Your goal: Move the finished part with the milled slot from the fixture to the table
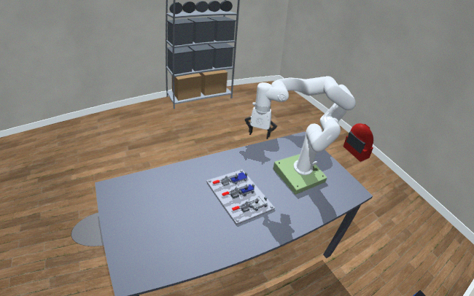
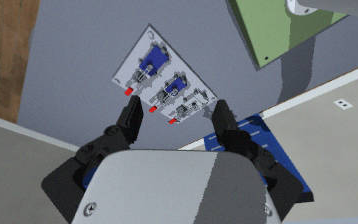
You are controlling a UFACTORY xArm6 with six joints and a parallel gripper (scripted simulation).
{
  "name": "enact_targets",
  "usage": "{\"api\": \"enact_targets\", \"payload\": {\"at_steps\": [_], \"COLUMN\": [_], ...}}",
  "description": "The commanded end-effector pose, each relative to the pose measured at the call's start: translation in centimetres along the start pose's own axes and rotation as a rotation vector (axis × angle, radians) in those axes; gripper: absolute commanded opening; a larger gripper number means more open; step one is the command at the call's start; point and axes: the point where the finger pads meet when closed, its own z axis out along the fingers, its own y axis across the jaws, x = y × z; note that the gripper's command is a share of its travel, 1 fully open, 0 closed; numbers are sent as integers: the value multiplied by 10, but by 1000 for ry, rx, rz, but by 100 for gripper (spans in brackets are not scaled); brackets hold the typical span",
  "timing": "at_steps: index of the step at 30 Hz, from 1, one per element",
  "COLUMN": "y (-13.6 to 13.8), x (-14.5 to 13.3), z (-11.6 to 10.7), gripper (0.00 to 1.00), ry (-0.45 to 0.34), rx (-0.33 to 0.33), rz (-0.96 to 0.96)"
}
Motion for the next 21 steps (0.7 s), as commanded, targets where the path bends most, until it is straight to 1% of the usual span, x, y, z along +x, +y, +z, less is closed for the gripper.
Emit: {"api": "enact_targets", "payload": {"at_steps": [1, 15, 18, 21], "y": [-1, -1, -1, -1], "x": [0, -1, -6, -17], "z": [-1, -1, 1, 5], "gripper": [100, 100, 100, 100], "ry": [-1, -1, -1, -1], "rx": [4, 4, 4, 4], "rz": [0, -9, -64, -190]}}
